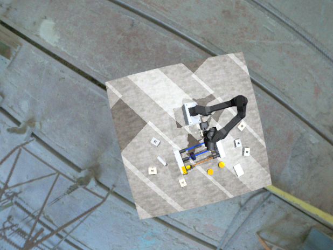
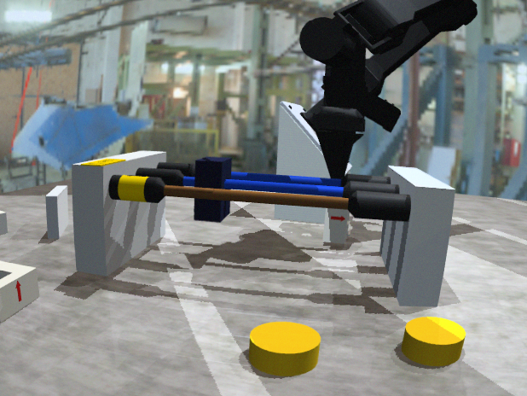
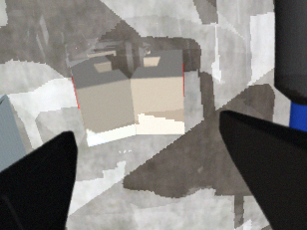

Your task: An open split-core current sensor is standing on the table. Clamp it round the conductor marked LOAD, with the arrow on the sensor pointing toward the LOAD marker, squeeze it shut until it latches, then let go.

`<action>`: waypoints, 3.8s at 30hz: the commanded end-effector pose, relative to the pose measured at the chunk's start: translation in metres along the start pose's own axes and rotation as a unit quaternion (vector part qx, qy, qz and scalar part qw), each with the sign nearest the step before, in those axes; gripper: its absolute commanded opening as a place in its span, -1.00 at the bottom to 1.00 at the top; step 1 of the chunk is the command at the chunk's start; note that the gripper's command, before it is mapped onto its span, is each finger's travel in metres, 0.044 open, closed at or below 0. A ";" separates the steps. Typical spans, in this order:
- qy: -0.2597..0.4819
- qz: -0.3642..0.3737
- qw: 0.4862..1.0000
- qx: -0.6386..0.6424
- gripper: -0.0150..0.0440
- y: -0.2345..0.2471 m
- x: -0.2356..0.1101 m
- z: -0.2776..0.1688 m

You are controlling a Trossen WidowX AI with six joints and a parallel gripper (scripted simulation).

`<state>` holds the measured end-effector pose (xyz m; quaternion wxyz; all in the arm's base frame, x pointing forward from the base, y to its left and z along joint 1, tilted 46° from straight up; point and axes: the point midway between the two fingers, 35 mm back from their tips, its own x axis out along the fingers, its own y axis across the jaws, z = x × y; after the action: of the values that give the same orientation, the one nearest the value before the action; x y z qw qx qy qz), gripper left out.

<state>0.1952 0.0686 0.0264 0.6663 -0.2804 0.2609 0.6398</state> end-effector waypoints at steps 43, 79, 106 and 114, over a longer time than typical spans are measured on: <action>0.006 0.000 1.000 0.003 -0.49 -0.005 -0.011 -0.004; -0.002 0.004 0.976 0.216 -0.49 -0.038 -0.106 -0.010; 0.001 0.002 0.800 0.599 -0.49 -0.098 -0.113 -0.013; 0.001 0.001 0.719 0.695 -0.49 -0.116 -0.112 -0.013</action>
<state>0.2964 -0.0227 0.0990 0.6832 0.2258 0.6210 0.3108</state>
